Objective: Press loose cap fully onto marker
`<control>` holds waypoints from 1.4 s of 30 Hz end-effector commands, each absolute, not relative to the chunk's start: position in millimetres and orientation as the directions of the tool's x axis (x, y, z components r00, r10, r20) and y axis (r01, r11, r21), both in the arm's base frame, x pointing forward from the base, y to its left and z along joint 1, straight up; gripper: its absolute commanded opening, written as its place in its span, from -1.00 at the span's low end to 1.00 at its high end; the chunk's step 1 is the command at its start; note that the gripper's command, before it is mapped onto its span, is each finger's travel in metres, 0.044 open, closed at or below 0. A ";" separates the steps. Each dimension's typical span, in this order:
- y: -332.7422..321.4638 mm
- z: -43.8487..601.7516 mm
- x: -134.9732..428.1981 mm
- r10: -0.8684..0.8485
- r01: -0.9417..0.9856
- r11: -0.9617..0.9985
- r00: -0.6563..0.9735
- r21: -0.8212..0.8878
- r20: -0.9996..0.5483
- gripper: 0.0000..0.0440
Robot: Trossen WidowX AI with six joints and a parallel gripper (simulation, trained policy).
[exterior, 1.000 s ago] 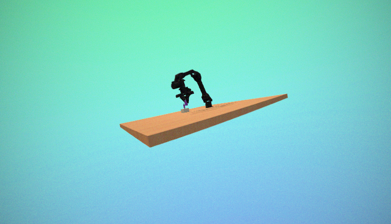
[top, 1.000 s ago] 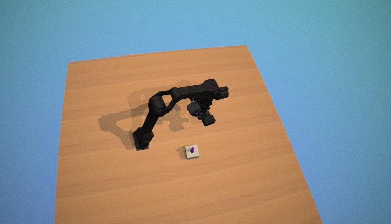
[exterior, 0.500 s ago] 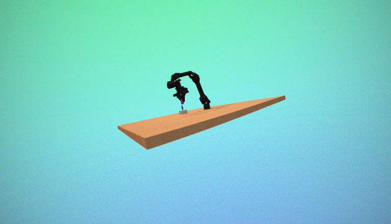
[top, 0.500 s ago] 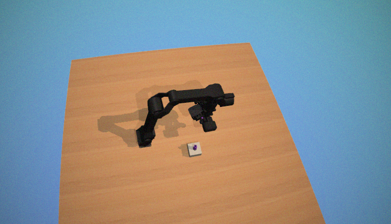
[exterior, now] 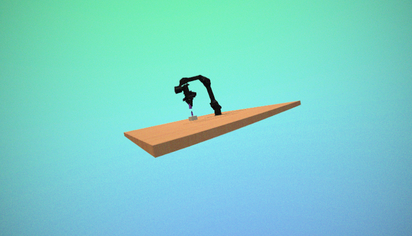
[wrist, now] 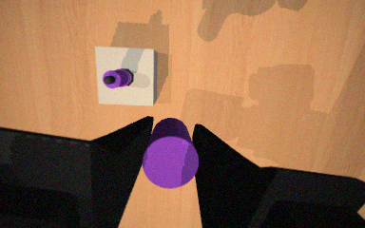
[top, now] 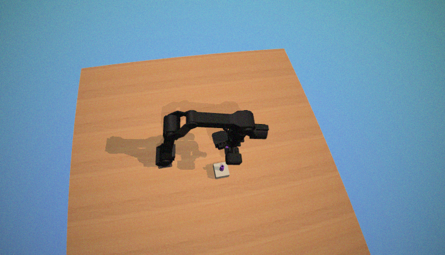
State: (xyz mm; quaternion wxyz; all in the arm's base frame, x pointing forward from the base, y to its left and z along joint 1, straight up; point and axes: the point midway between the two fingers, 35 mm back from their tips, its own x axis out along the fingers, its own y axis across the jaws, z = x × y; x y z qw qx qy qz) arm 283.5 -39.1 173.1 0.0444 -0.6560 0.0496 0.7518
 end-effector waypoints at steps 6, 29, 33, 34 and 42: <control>-65.4 176.0 266.8 0.020 -0.231 -0.973 -0.132 0.011 -0.991 -1.00; -88.9 162.3 246.7 0.056 -0.345 -0.939 -0.129 -0.008 -0.990 -1.00; -90.6 156.5 245.8 0.061 -0.354 -0.935 -0.127 -0.012 -0.990 -1.00; -90.9 155.0 245.6 0.062 -0.356 -0.934 -0.127 -0.012 -0.990 -1.00; -92.0 142.7 244.4 0.068 -0.366 -0.930 -0.126 -0.017 -0.990 -1.00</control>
